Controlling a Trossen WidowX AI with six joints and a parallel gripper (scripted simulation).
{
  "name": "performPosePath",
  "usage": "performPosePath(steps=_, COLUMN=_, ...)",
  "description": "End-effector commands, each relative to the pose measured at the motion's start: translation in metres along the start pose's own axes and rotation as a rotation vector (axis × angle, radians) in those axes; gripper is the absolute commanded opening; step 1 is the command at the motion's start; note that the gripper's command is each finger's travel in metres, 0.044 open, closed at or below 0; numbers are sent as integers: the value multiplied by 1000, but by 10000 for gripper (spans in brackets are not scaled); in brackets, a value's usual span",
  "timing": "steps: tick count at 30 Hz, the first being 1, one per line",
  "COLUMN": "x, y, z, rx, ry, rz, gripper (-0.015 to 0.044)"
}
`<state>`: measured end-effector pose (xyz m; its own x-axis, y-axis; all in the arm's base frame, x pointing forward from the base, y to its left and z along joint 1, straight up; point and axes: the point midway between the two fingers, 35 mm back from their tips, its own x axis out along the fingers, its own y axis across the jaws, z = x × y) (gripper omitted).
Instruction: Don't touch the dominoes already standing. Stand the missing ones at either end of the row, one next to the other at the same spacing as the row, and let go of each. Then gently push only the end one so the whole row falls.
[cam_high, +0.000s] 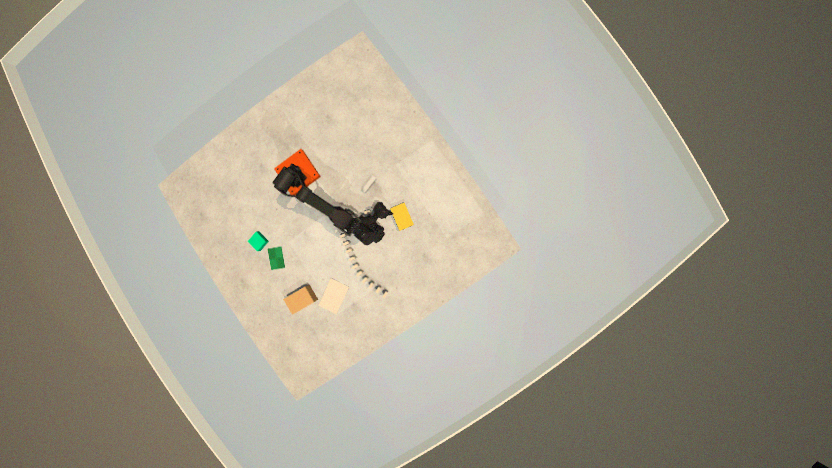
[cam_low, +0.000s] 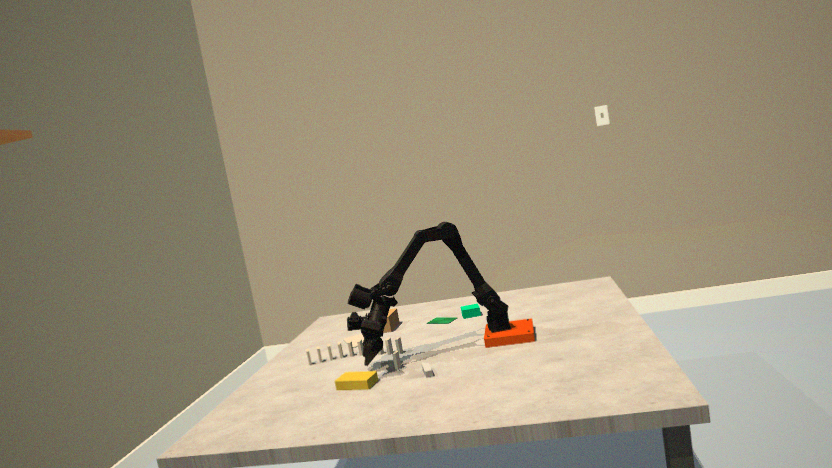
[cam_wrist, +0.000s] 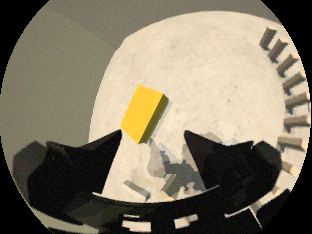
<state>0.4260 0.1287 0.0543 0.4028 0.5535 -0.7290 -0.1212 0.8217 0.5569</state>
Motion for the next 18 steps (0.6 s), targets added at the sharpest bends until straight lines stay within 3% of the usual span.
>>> performPosePath(steps=1, x=-51, y=27, z=-20, rx=318, ry=185, rz=-482, gripper=440)
performPosePath(steps=12, x=-86, y=31, z=-46, rx=384, ry=288, rz=-676, gripper=440)
performPosePath(steps=18, x=-86, y=31, z=-46, rx=384, ry=288, rz=-678, gripper=440)
